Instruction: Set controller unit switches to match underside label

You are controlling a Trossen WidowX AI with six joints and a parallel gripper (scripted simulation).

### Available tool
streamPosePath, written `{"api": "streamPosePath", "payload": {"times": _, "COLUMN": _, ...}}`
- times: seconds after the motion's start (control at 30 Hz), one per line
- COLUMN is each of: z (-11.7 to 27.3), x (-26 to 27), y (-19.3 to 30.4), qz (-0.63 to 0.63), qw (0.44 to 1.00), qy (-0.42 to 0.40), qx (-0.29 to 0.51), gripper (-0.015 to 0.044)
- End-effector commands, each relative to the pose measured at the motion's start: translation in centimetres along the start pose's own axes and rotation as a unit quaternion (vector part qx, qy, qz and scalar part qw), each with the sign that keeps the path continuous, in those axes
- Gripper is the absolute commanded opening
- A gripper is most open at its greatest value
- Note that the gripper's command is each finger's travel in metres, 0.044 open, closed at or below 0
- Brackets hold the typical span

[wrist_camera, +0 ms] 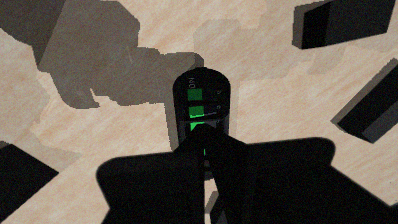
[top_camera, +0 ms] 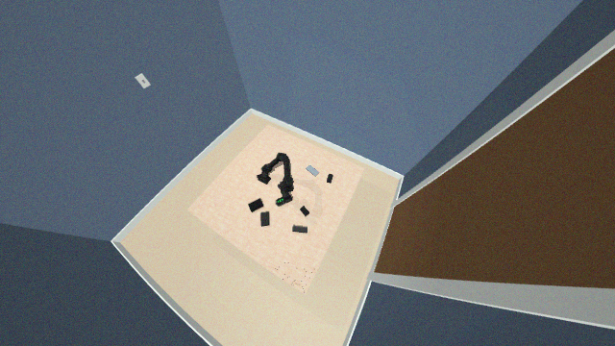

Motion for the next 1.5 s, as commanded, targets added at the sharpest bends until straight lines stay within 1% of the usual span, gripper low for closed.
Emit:
{"api": "streamPosePath", "payload": {"times": 0.0, "z": -0.8, "x": 0.3, "y": 0.0, "qz": -0.006, "qw": 1.000, "qy": -0.004, "qx": -0.002, "gripper": 0.0000}}
{"api": "streamPosePath", "payload": {"times": 0.8, "z": -4.4, "x": 0.3, "y": -0.1, "qz": -0.006, "qw": 1.000, "qy": -0.004, "qx": -0.003, "gripper": 0.0000}}
{"api": "streamPosePath", "payload": {"times": 1.47, "z": -4.4, "x": 0.3, "y": -0.1, "qz": -0.006, "qw": 1.000, "qy": -0.004, "qx": -0.003, "gripper": 0.0000}}
Point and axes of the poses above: the point midway between the two fingers, 35 mm back from their tips, its own z axis back along the fingers, its own x axis across the jaws, y = z × x, the point moved 2 cm from there along z, back along the fingers, and after that the axes turned 2 degrees about -z, right-handed, at the moved point
